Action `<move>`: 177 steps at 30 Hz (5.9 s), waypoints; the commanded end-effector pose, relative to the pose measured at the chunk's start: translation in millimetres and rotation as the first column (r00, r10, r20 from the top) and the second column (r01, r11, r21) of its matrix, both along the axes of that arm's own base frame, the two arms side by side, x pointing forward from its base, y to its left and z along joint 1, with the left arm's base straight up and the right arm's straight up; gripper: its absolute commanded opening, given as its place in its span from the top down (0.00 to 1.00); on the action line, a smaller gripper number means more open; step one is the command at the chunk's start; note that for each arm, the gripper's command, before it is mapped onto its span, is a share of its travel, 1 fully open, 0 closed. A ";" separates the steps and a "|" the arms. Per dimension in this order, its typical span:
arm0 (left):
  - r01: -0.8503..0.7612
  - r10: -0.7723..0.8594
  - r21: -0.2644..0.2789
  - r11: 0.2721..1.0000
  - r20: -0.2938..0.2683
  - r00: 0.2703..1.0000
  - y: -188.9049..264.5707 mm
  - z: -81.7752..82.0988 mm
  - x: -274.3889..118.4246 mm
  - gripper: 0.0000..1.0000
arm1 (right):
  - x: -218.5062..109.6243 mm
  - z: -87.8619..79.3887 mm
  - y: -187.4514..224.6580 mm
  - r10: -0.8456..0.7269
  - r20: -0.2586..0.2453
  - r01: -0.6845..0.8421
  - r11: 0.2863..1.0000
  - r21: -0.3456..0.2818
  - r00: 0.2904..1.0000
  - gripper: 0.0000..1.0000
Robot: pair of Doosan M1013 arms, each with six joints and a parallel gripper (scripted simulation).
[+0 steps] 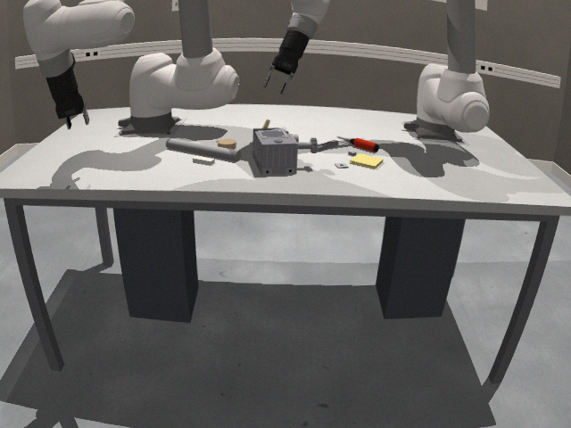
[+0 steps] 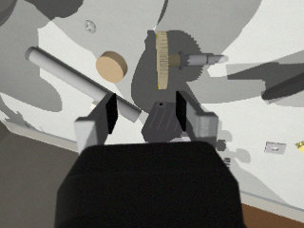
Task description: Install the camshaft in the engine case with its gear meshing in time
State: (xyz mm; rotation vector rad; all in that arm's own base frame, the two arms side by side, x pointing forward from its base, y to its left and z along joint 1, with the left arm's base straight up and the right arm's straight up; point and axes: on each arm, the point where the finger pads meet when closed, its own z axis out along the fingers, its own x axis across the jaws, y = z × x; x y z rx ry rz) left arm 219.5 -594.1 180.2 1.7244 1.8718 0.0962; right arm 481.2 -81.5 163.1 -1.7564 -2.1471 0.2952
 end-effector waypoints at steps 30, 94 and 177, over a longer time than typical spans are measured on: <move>0.000 0.000 -0.002 1.000 0.001 1.000 -0.6 -63.3 0.3 0.30 | 0.4 0.7 0.0 0.000 0.002 0.000 1.000 0.000 1.000 0.00; 0.000 0.000 -0.002 1.000 0.001 1.000 -15.5 -100.8 21.2 0.30 | 0.4 0.7 0.0 0.000 0.002 0.000 1.000 0.000 1.000 0.00; 0.000 0.000 -0.002 1.000 0.001 1.000 -20.3 -112.8 27.9 0.71 | 0.4 0.7 0.0 0.000 0.002 0.000 1.000 0.000 1.000 0.00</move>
